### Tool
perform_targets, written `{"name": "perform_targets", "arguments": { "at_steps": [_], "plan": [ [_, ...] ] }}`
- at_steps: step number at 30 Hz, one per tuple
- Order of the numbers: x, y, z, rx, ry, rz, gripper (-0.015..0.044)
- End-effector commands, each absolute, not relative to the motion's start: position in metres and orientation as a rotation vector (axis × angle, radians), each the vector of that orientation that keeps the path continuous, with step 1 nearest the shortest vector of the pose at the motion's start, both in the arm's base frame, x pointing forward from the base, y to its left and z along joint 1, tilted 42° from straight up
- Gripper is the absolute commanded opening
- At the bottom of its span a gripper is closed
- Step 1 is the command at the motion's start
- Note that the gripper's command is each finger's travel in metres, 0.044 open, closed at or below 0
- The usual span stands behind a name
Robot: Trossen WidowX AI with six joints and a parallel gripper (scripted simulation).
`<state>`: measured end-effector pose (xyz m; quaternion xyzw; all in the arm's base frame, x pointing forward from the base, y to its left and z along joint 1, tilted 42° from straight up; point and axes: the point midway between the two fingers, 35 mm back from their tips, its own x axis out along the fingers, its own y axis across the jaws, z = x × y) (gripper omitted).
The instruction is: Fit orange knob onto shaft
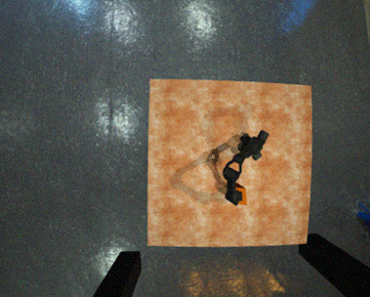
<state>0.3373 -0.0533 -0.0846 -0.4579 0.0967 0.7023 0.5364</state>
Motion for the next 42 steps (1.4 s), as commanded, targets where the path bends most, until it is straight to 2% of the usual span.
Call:
{"name": "perform_targets", "arguments": {
  "at_steps": [1, 42],
  "plan": [
    [0.3333, -0.0552, -0.0833, -1.093, 0.231, 1.668, 0.0],
    [0.3347, -0.0517, -0.0879, -1.085, 0.239, 1.665, 0.0]
  ]
}}
